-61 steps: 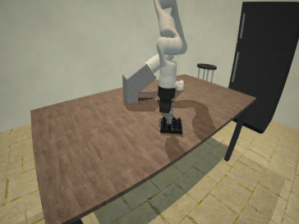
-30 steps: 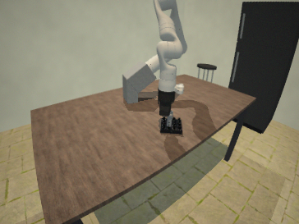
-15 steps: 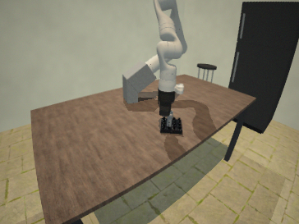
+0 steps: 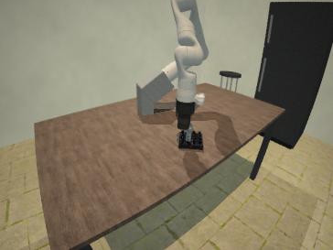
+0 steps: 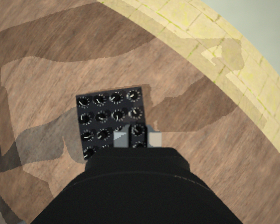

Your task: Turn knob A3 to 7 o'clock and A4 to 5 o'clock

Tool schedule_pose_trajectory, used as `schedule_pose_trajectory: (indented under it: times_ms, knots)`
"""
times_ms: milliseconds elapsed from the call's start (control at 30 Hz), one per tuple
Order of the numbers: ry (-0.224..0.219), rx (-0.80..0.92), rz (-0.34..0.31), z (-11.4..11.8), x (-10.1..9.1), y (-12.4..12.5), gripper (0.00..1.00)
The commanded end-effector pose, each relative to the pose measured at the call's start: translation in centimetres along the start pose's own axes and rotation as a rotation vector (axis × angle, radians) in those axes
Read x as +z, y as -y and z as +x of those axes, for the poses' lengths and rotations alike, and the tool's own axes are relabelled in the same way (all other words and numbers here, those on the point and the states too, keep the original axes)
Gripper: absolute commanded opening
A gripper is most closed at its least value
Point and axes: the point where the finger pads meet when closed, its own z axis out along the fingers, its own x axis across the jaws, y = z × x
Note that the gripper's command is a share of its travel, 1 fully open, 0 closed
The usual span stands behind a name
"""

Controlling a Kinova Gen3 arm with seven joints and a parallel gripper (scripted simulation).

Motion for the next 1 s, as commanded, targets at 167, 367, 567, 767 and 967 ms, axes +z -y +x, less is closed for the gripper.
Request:
schedule_pose_trajectory:
  times_ms: [167, 367, 567, 767, 967]
  knots:
    - [-0.002, 0.000, 0.000, 0.1, 0.0, 0.0, 0.46]
    - [-0.002, 0.000, 0.000, 0.1, 0.4, 0.0, 0.46]
    - [-0.002, 0.000, 0.000, 0.1, 0.8, 0.0, 0.46]
    - [-0.002, 0.000, 0.000, 0.1, 1.2, 0.0, 0.46]
    - [-0.002, 0.000, 0.000, 0.1, 1.3, 0.0, 0.46]
